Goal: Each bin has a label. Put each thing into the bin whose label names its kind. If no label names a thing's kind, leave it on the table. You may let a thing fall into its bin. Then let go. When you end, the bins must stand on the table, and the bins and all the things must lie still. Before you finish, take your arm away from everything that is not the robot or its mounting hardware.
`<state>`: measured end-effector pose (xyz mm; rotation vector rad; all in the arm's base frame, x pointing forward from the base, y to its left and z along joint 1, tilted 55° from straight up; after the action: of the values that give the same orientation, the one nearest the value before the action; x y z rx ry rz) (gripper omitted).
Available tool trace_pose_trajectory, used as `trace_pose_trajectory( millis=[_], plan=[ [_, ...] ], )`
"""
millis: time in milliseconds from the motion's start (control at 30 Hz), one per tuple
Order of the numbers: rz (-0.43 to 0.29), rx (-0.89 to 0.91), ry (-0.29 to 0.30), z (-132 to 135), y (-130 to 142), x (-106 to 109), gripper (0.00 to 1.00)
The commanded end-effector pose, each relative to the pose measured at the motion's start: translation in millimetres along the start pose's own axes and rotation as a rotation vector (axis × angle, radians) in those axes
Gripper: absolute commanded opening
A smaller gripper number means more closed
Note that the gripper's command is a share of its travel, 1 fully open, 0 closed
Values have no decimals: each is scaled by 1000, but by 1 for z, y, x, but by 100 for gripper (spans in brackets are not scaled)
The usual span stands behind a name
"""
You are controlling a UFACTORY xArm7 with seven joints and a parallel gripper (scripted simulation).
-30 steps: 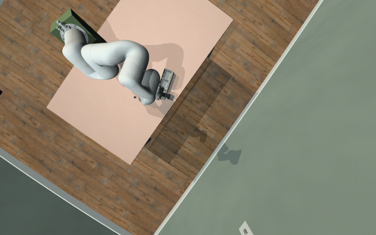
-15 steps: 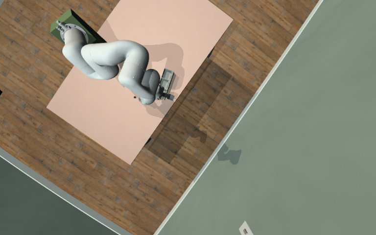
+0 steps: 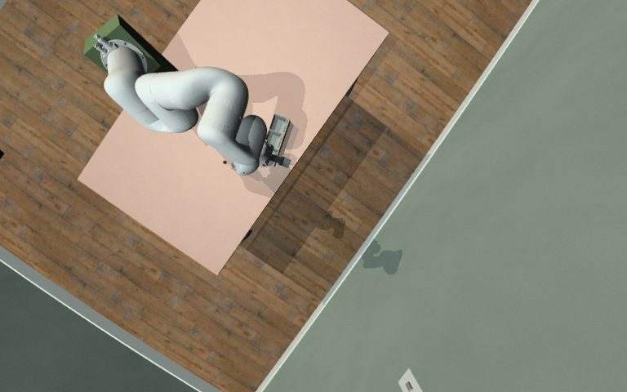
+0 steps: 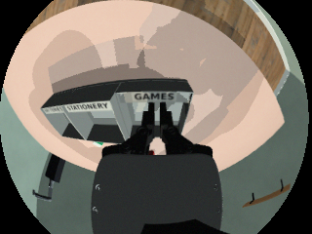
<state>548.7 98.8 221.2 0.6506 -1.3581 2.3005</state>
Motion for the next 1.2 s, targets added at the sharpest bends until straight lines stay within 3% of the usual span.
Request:
trace_pose_trajectory(
  millis=[0,767,1033,1167],
  plan=[
    [1,0,0,0,-1,0,7],
    [1,0,0,0,0,28,7],
    [1,0,0,0,0,60,7],
    [1,0,0,0,0,60,7]
  ],
)
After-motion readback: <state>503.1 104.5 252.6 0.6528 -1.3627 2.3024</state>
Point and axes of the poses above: the point where the finger pads meet when closed, its own x axis back along the fingers, its own z axis across the jaws, y = z × x, the point moved 6 cm from there along x, back along the fingers, and after that the axes turned 1 degree about -x, right-handed, at the moved point
